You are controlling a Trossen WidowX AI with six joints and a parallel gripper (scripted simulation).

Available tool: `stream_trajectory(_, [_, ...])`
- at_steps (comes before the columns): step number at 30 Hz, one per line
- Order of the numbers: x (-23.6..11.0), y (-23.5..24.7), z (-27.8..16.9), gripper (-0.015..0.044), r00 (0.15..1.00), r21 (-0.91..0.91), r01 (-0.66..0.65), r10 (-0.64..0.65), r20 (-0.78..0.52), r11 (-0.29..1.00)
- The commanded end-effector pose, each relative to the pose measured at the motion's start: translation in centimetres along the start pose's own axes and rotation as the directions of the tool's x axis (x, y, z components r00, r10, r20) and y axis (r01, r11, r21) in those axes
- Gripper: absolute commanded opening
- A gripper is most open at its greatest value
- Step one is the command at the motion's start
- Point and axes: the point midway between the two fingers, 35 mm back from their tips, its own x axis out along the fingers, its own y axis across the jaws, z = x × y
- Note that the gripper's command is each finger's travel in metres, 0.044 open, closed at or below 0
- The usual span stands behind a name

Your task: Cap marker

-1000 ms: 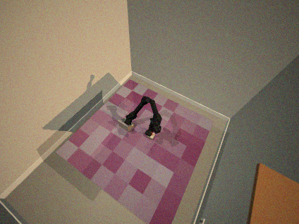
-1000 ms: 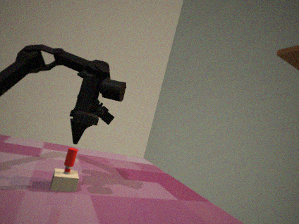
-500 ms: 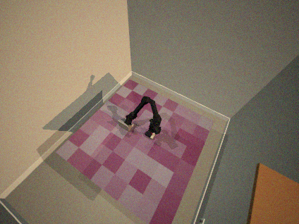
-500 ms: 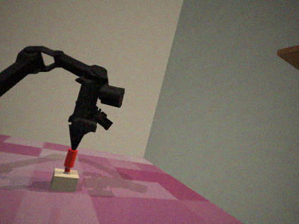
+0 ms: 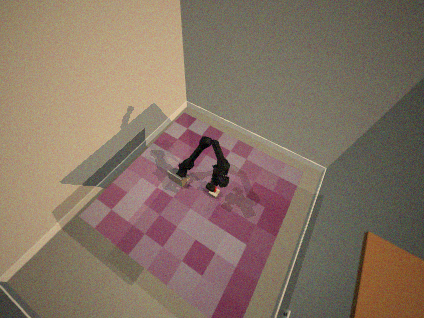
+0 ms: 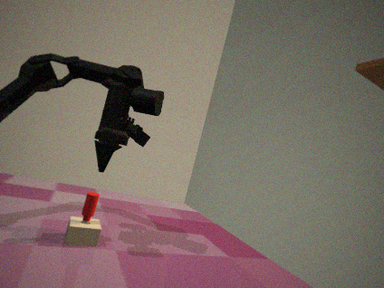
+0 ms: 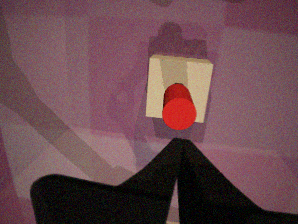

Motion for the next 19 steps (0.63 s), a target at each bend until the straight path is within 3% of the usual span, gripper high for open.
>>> stream_trajectory(1, [-3.64, -0.16, -0.23, 0.0, 1.0, 0.033, 0.012, -0.013, 0.025, 0.999])
stream_trajectory(4, [-3.64, -0.16, -0.23, 0.0, 1.0, 0.033, 0.012, -0.013, 0.025, 0.999])
stream_trajectory(19, [-3.64, -0.16, -0.23, 0.0394, 1.0, 0.033, 0.012, -0.013, 0.025, 0.999])
